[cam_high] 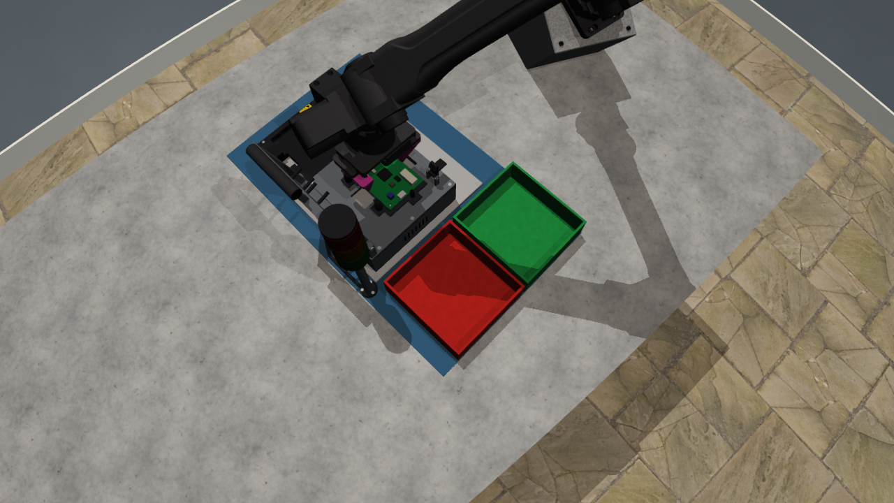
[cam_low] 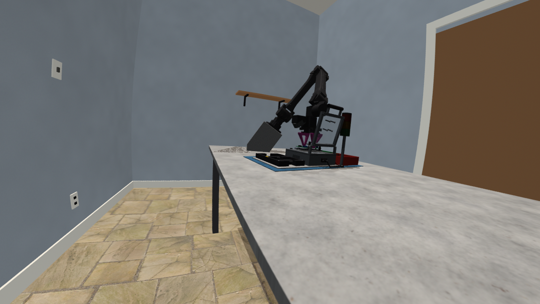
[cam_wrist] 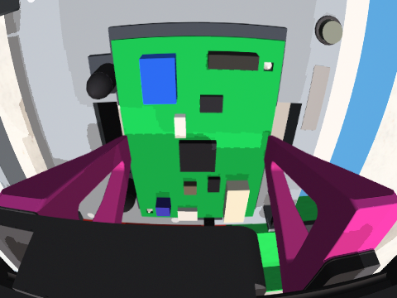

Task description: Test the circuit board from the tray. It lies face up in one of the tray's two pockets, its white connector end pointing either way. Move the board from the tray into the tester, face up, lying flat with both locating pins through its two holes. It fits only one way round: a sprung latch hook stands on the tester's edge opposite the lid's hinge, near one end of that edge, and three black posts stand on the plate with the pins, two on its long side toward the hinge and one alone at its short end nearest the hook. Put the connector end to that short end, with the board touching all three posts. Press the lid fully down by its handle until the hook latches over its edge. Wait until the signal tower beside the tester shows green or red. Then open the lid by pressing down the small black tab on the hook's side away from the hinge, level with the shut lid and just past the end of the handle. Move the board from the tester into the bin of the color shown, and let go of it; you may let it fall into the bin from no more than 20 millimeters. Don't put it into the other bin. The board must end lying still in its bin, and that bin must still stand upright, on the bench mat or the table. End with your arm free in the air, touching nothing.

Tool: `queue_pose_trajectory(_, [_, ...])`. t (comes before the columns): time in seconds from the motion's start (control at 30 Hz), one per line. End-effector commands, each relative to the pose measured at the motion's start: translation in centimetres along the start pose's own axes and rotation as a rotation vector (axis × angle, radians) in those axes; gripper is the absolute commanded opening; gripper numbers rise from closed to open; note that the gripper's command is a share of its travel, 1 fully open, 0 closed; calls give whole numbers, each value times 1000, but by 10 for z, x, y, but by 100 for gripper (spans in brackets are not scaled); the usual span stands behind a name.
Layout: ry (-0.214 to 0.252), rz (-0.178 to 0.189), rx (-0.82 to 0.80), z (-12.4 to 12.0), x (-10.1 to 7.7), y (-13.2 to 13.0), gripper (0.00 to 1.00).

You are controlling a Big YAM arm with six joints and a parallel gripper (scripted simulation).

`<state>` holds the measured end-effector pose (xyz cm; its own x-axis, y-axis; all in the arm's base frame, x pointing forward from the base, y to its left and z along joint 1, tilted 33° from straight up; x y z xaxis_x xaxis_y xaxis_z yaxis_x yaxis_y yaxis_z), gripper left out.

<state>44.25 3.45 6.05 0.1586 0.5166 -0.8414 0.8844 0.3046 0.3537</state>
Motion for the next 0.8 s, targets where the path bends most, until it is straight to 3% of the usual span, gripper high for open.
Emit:
queue_pose_trajectory(0.0, [-13, 17, -8, 3, -2, 13, 72])
queue_pose_trajectory(0.77, [-14, 21, -11, 3, -3, 15, 72])
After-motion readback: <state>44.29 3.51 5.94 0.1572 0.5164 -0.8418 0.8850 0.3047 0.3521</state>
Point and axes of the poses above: the point where the finger pads meet when closed, its own x axis out along the fingers, its own y axis across the jaws, z = x × y, the point moved 5 cm from there along -x, back along the fingers, and after that the axes turned 14 degrees about -x, right-handed, at the moved point
